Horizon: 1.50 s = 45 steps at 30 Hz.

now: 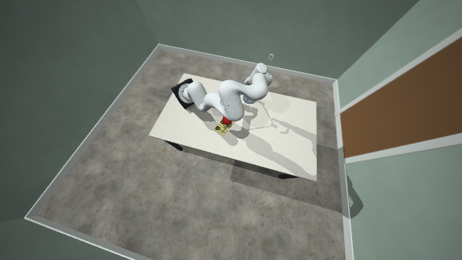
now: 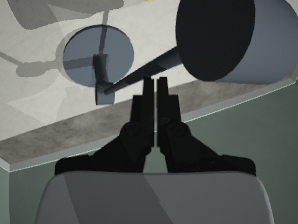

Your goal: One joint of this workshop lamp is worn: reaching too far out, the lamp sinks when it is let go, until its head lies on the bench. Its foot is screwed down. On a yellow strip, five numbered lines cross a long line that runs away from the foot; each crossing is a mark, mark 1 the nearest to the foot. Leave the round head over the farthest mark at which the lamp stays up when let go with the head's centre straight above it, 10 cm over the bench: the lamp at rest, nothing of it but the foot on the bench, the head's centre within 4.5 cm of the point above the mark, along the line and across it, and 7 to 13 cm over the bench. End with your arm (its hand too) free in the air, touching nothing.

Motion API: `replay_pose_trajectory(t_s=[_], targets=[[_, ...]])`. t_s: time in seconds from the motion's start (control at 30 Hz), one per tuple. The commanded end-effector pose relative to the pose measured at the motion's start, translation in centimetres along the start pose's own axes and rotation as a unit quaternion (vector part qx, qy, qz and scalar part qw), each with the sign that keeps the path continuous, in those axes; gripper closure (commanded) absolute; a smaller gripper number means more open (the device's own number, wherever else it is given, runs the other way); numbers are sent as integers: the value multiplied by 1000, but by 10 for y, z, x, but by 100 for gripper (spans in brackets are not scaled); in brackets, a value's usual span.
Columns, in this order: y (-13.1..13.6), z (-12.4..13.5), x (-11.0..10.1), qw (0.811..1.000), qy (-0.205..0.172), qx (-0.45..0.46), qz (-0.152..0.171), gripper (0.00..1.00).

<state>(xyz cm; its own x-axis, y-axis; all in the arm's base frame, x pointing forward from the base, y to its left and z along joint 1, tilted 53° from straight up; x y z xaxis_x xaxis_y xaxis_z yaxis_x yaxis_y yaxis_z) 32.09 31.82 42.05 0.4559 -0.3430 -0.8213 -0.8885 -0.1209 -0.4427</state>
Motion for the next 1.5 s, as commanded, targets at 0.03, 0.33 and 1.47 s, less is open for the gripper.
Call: replay_pose_trajectory(t_s=[0.03,0.33,1.47], targets=[[15,10,-1,995,26,65,-78,100],[14,15,-6,995,25,64,-78,100],[14,20,-8,995,27,62,-79,100]])
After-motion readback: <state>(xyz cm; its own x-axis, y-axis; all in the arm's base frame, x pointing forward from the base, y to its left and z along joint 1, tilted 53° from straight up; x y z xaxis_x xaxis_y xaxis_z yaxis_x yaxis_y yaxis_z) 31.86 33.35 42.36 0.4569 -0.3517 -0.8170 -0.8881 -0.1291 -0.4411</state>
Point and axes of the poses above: the point where the finger pads meet when closed, its own x axis out along the fingers, its own y axis across the jaws, z = x × y, the point moved 10 cm from there along -x, back along the fingers, and after that the axes turned 6 degrees about -x, right-handed, at the moved point
